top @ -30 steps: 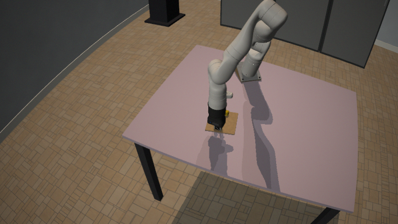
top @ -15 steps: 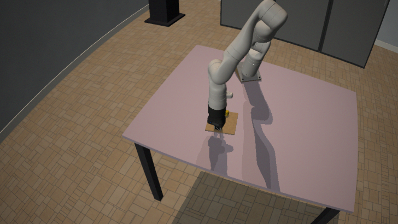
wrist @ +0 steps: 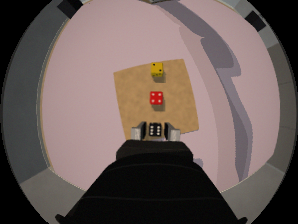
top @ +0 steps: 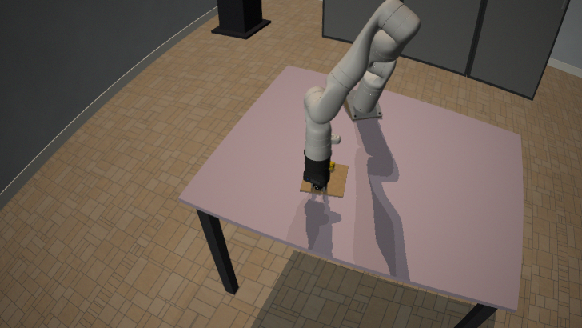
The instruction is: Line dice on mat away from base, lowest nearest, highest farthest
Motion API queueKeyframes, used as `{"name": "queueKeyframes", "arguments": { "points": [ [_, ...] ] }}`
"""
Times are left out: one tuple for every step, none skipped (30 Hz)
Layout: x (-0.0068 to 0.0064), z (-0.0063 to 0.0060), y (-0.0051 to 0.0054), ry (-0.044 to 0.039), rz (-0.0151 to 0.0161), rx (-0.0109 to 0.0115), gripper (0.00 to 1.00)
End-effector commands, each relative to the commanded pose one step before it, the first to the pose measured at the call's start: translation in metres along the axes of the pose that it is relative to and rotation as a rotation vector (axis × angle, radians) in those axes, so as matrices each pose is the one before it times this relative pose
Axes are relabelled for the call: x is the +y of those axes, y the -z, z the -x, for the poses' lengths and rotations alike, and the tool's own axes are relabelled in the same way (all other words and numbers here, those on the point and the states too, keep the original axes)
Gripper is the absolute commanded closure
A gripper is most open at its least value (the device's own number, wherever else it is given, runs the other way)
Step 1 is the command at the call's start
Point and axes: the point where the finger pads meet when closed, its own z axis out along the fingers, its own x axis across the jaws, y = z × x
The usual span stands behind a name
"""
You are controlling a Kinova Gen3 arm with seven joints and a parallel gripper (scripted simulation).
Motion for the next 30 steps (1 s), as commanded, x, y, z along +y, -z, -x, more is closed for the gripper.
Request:
{"name": "queueKeyframes", "arguments": {
  "points": [
    [0.00055, 0.00016, 0.0006, -0.00011, 0.00174, -0.00023, 0.3],
    [0.0, 0.0, 0.0, 0.0, 0.0, 0.0, 0.3],
    [0.0, 0.0, 0.0, 0.0, 0.0, 0.0, 0.3],
    [0.0, 0.0, 0.0, 0.0, 0.0, 0.0, 0.3],
    [0.0, 0.0, 0.0, 0.0, 0.0, 0.0, 0.3],
    [0.0, 0.0, 0.0, 0.0, 0.0, 0.0, 0.3],
    [0.0, 0.0, 0.0, 0.0, 0.0, 0.0, 0.3],
    [0.0, 0.0, 0.0, 0.0, 0.0, 0.0, 0.3],
    [0.0, 0.0, 0.0, 0.0, 0.0, 0.0, 0.3],
    [0.0, 0.0, 0.00003, 0.0, 0.0, 0.0, 0.3],
    [0.0, 0.0, 0.00019, 0.0, 0.0, 0.0, 0.3],
    [0.0, 0.0, 0.00049, 0.00001, 0.00001, 0.00001, 0.3],
    [0.00001, 0.0, 0.00089, 0.00001, 0.00001, 0.00001, 0.3],
    [0.0, 0.0, 0.00135, 0.0, 0.0, 0.0, 0.3],
    [-0.00001, 0.00001, 0.00187, -0.00002, -0.00001, -0.00001, 0.3],
    [0.00001, -0.00001, 0.00241, 0.00002, 0.00001, 0.00002, 0.3],
    [-0.00001, 0.00001, 0.00294, -0.00002, -0.00001, -0.00002, 0.3],
    [0.00001, -0.00001, 0.00347, 0.00001, 0.00001, 0.00001, 0.3],
    [0.0, 0.0, 0.0, 0.0, 0.0, 0.0, 0.3],
    [0.0, 0.0, 0.0, 0.0, 0.0, 0.0, 0.3],
    [0.0, 0.0, 0.00396, 0.0, 0.0, 0.0, 0.3],
    [0.0, 0.0, 0.00441, 0.0, 0.0, 0.0, 0.3],
    [0.0, 0.0, 0.0048, 0.0, 0.0, 0.0, 0.3],
    [0.0, 0.0, 0.00511, 0.0, 0.0, 0.0, 0.3],
    [0.0, 0.0, 0.00535, 0.0, 0.0, 0.0, 0.3],
    [0.0, 0.0, 0.00551, 0.0, 0.0, 0.0, 0.3],
    [0.0, 0.0, 0.00557, 0.0, 0.0, 0.0, 0.3],
    [0.0, 0.0, 0.00554, 0.0, 0.0, 0.0, 0.3],
    [0.0, 0.0, 0.00542, 0.0, 0.0, 0.0, 0.3],
    [0.0, 0.0, 0.0052, 0.0, 0.0, 0.0, 0.3]
  ]
}}
